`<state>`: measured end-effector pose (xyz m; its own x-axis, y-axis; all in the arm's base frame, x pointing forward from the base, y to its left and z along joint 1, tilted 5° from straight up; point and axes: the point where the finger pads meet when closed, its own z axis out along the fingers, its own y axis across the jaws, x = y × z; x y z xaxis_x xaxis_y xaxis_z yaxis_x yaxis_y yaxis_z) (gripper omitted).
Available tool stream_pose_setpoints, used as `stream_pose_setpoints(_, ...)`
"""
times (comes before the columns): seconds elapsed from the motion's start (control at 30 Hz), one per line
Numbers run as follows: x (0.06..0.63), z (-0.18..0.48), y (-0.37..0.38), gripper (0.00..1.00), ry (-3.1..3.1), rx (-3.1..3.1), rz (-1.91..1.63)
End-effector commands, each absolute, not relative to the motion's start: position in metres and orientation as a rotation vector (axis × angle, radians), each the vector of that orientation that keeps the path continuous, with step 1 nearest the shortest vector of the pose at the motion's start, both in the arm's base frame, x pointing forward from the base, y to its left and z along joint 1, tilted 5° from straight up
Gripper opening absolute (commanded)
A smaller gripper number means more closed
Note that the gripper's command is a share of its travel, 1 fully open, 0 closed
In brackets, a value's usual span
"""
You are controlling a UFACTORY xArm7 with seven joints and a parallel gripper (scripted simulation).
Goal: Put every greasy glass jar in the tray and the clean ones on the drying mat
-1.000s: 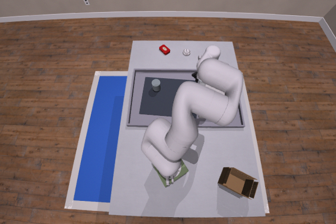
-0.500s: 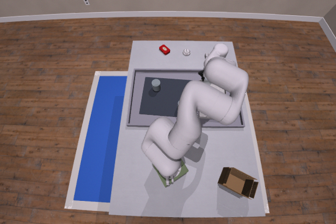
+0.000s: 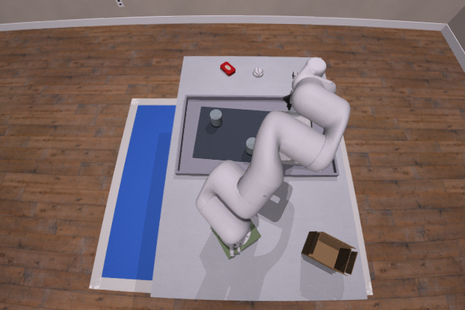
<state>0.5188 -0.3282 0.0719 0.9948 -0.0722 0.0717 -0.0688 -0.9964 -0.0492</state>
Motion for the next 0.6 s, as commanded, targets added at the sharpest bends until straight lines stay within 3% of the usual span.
stream_pose_setpoints(0.0,0.524,0.074,-0.343,0.0,0.109,-3.092,-0.118)
stream_pose_setpoints(0.57,0.529,0.071,-0.359,0.0,0.109,-3.092,-0.118)
